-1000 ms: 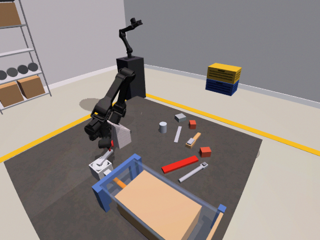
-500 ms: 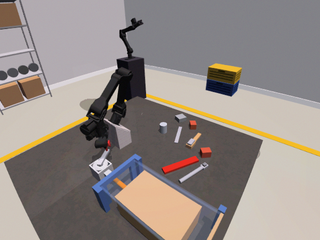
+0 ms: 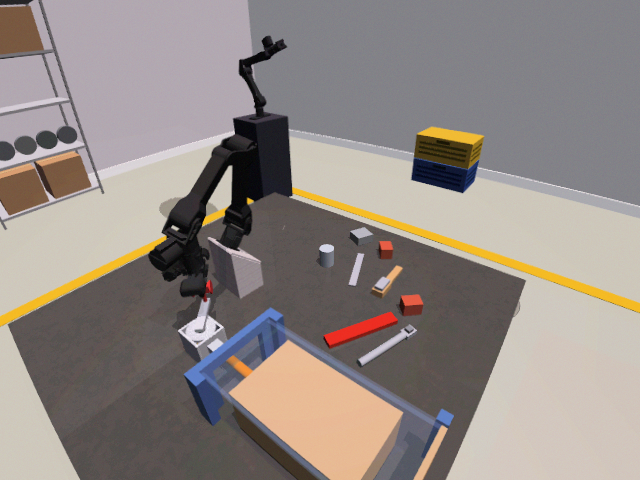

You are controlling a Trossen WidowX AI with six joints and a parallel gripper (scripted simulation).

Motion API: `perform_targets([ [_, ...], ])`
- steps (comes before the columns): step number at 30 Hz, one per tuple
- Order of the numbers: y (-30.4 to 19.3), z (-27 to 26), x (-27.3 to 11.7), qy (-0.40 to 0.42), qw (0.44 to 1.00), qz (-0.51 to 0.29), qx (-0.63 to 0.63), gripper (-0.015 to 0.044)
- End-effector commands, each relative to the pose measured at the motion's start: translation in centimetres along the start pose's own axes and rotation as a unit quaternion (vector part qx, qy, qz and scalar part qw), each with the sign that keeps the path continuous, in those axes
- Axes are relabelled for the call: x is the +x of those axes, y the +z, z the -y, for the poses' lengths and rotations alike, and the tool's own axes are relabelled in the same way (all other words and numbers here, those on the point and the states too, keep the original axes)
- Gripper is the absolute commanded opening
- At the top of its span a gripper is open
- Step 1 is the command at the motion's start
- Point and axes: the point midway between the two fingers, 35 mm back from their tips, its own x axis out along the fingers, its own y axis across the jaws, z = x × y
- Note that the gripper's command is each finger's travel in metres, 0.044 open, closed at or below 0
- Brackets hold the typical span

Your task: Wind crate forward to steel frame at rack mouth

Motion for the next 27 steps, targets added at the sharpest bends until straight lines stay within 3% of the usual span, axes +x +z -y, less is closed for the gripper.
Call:
perform_targets([
  [1,1.6,-0.1,0.3,-0.004,1.0,0.014,0.001,0.0],
  [27,5.3,-1.2,0.1,-0.004,1.0,0.015,0.001,0.0],
])
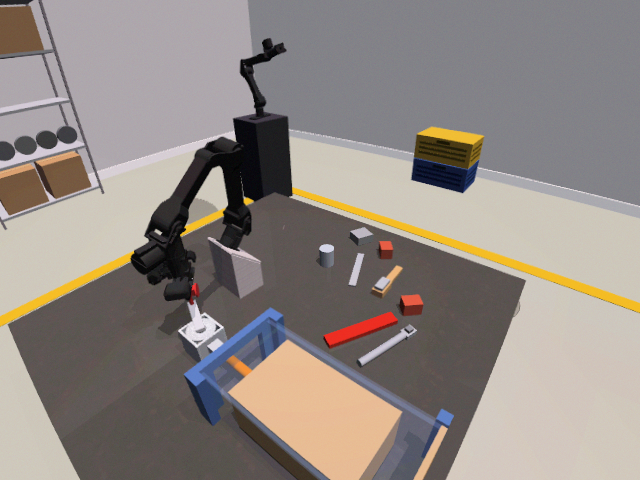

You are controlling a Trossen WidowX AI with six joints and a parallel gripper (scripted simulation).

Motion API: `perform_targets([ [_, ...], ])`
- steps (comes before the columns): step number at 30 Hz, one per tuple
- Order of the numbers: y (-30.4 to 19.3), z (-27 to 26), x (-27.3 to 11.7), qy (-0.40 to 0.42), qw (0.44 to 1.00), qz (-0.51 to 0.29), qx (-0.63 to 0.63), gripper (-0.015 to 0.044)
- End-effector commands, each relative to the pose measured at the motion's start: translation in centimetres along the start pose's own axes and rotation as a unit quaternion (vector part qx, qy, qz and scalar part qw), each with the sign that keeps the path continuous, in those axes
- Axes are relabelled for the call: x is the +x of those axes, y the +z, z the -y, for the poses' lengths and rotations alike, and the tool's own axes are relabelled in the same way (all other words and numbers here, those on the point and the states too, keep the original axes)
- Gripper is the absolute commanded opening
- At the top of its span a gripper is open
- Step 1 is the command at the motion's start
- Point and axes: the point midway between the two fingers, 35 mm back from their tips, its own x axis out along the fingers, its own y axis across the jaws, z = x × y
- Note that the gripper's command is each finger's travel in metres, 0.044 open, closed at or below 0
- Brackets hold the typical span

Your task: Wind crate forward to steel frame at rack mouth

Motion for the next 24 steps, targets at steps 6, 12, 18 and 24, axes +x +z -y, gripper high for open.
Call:
perform_targets([
  [6,2.1,-1.1,0.2,0.003,1.0,0.012,-0.002,0.0],
  [12,2.8,-1.7,0.2,0.004,1.0,0.012,-0.002,0.0],
  [18,3.5,-2.3,0.1,0.004,1.0,0.013,-0.002,0.0],
  [24,4.1,-2.9,0.1,0.004,1.0,0.013,-0.002,0.0],
])
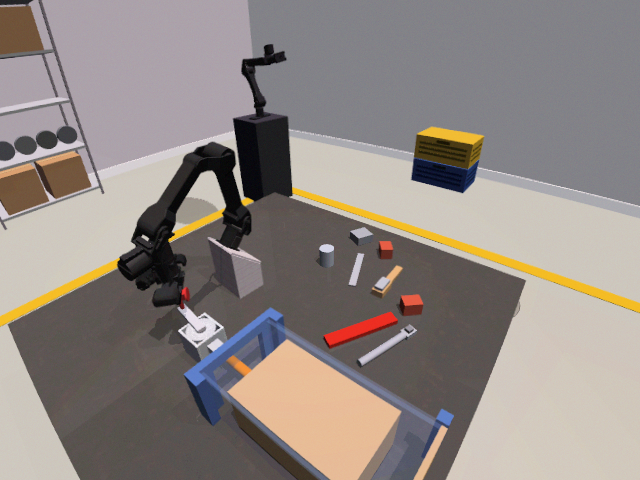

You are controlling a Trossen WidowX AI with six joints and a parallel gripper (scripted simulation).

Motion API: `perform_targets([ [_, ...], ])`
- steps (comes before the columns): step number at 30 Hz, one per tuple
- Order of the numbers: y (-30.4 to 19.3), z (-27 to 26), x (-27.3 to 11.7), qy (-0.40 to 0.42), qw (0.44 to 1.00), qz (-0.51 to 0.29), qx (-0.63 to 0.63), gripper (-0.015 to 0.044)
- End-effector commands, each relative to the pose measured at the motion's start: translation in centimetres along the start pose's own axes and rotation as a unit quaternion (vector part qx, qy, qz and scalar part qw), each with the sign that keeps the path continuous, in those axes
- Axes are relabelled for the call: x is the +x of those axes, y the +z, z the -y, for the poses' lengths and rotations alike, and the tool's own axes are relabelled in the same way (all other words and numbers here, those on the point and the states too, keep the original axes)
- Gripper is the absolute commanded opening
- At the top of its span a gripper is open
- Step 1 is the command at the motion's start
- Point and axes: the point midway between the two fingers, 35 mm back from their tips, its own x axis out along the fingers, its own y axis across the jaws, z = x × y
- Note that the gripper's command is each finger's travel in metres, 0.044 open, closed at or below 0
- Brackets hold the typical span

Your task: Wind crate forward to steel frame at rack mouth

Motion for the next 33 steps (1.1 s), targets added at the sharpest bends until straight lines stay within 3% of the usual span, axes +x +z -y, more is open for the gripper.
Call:
perform_targets([
  [1,1.5,-1.6,0.2,0.015,1.0,0.015,-0.006,0.0],
  [33,3.8,-6.7,-0.2,0.017,1.0,0.016,-0.007,0.0],
])
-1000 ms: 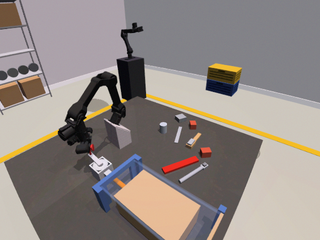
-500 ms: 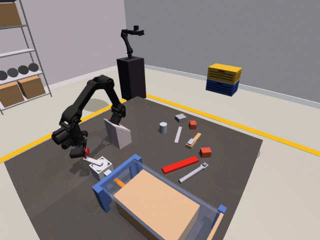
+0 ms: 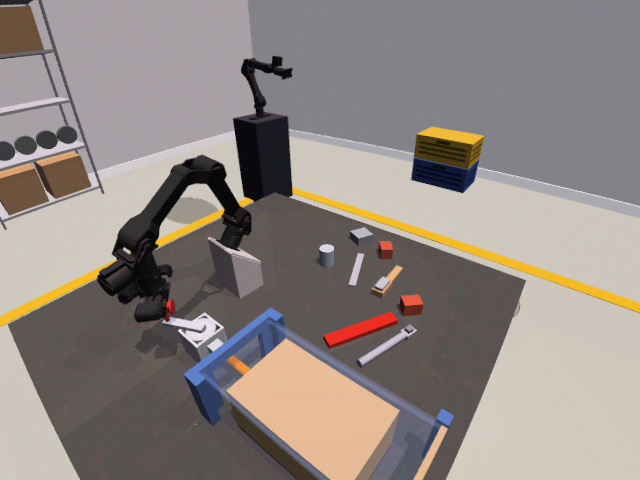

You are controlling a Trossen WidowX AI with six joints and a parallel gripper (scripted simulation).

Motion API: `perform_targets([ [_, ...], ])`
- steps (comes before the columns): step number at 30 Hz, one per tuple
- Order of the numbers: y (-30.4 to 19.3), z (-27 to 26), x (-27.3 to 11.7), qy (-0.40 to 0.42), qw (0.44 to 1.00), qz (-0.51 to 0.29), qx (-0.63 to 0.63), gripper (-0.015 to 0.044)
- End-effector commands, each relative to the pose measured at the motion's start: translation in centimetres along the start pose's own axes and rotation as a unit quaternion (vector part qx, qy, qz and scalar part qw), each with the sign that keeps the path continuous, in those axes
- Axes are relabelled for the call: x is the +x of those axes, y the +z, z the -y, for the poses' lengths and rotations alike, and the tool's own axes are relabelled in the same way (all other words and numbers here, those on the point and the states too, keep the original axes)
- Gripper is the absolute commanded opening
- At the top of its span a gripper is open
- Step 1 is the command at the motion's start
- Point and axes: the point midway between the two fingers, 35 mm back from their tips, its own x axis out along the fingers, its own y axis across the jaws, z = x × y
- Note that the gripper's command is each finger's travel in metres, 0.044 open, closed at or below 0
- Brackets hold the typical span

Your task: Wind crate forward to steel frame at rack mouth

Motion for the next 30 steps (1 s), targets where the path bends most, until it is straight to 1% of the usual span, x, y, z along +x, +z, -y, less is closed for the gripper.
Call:
perform_targets([
  [1,0.3,-2.3,0.2,0.024,1.0,0.004,-0.009,0.0],
  [30,-0.2,-6.7,-0.1,0.025,1.0,0.004,-0.01,0.0],
])
